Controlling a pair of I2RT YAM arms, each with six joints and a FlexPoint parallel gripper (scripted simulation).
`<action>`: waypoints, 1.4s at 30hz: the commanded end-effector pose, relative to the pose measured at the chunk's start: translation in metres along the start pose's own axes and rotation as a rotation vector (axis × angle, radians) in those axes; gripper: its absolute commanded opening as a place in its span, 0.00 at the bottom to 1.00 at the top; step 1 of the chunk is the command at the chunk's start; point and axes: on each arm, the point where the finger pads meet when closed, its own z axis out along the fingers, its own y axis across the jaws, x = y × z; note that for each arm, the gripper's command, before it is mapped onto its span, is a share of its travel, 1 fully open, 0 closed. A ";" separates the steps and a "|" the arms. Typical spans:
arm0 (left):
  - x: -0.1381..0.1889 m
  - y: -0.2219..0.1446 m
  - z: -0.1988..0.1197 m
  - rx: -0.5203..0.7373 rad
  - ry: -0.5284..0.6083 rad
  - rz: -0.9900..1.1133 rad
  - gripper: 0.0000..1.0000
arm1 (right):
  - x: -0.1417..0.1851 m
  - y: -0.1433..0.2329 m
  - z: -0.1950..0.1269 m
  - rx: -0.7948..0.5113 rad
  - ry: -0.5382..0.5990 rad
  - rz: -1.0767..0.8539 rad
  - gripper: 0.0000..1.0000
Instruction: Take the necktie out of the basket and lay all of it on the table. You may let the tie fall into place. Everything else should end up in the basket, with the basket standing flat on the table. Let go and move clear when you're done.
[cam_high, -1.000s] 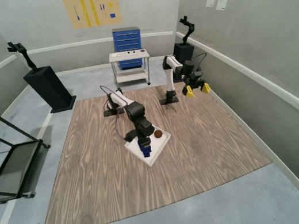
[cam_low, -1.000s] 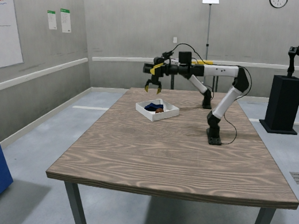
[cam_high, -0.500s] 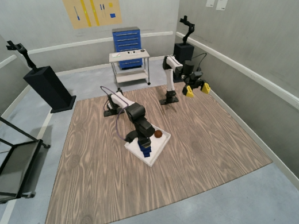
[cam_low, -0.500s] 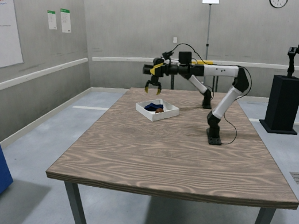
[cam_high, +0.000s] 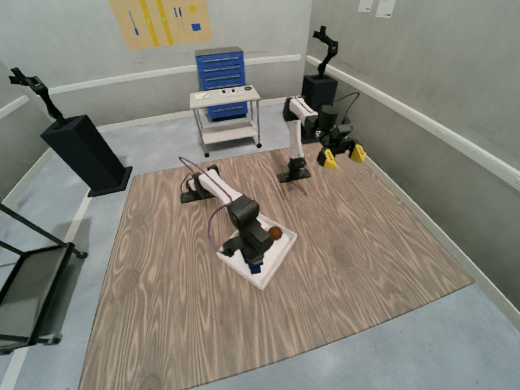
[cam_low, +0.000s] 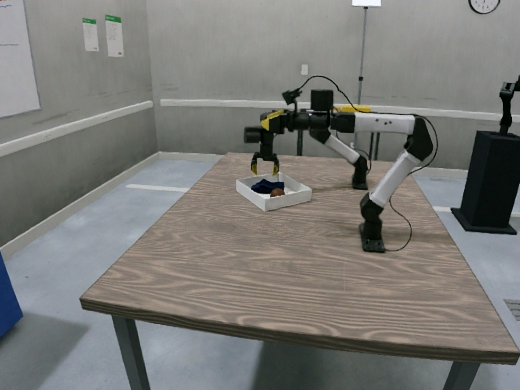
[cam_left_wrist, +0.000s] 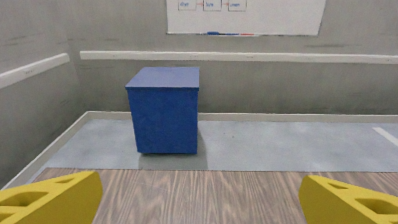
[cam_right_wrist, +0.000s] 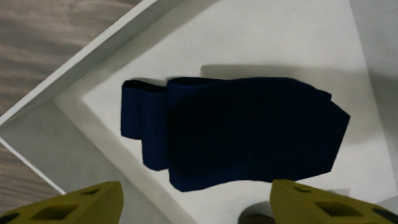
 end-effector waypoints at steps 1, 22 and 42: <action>0.000 0.000 0.000 0.000 0.000 0.000 1.00 | -0.006 0.000 0.006 0.081 -0.022 0.007 0.76; 0.000 0.000 0.000 0.000 0.000 0.000 1.00 | -0.006 -0.002 0.027 0.078 -0.021 0.007 0.76; 0.000 0.000 0.000 0.000 0.000 0.000 1.00 | -0.006 -0.003 0.055 0.076 -0.020 0.008 0.76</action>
